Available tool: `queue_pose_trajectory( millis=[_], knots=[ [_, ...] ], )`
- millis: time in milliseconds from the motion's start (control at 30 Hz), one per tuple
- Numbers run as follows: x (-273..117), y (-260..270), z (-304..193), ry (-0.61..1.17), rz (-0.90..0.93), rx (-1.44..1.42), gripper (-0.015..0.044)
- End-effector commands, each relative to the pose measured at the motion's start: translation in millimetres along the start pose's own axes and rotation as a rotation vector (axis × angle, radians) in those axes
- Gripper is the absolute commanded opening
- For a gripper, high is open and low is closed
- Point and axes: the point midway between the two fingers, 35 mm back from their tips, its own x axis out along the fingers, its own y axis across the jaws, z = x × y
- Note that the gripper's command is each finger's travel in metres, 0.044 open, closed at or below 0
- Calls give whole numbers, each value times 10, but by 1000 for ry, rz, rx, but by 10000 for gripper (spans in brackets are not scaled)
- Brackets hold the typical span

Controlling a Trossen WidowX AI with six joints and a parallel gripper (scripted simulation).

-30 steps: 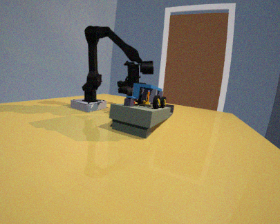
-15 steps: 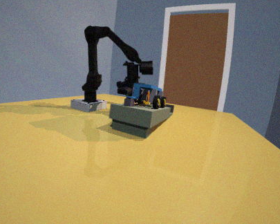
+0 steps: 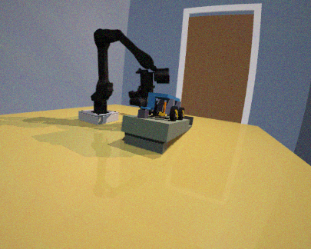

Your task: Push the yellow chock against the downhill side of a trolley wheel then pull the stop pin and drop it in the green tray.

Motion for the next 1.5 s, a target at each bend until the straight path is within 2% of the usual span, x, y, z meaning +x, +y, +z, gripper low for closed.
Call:
queue_pose_trajectory(
  millis=[0, 1467],
  knots=[
    [19, 22, 16, -6, -2, -5, 190],
    [103, 191, 4, -6, -1, -5, 190]
  ],
)
